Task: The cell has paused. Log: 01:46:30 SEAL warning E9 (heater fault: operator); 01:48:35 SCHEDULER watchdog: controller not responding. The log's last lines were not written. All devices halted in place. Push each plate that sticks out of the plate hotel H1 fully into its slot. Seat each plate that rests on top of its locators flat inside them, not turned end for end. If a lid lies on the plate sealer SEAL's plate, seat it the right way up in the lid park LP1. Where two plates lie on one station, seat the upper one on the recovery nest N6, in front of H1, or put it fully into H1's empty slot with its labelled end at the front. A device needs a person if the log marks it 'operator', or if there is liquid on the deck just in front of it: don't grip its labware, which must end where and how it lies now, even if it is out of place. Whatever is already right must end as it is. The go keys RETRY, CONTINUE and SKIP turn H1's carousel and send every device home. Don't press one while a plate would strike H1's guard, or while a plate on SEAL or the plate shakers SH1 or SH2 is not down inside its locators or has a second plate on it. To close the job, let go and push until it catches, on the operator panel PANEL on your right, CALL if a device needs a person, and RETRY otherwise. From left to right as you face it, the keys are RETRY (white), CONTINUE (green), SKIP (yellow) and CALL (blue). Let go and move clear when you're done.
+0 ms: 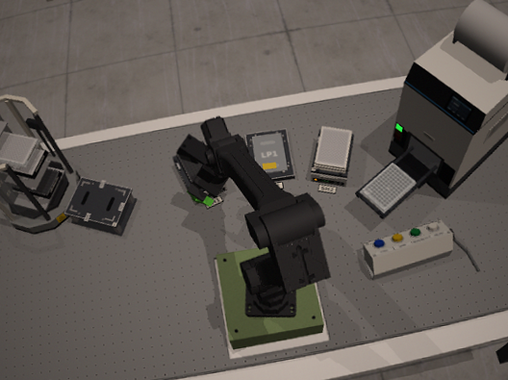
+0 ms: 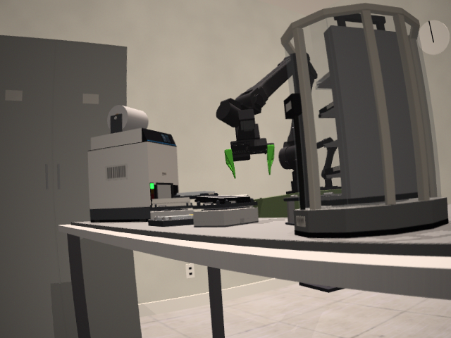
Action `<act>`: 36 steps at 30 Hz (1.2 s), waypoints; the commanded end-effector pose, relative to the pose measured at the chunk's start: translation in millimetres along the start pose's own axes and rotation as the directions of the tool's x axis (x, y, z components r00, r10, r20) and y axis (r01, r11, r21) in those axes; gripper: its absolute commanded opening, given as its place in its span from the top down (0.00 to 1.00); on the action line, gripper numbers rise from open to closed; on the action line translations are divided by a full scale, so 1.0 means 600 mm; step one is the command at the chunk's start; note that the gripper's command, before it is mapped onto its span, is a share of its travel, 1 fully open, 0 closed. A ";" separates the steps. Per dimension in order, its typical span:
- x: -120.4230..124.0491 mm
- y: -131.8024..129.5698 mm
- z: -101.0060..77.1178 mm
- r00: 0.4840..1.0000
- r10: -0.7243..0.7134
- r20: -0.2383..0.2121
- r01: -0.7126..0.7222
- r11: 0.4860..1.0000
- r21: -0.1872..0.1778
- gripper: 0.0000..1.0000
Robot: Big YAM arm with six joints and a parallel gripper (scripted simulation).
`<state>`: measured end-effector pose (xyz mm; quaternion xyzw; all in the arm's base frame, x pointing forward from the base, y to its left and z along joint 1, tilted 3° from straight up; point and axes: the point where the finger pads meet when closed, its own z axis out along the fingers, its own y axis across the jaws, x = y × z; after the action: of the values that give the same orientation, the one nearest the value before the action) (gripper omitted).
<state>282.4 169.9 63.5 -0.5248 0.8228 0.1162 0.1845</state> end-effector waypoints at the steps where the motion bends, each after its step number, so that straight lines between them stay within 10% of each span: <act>1: -0.005 -0.003 -0.003 1.000 -0.002 0.006 0.002 1.000 0.005 0.00; 17: -0.005 -0.003 -0.003 1.000 -0.002 0.006 0.002 1.000 0.005 0.00; 36: -0.011 -0.090 -0.143 0.853 0.501 -0.145 -0.475 0.861 0.179 0.00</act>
<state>299.7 120.4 113.3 -0.3456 0.9316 0.0565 0.0973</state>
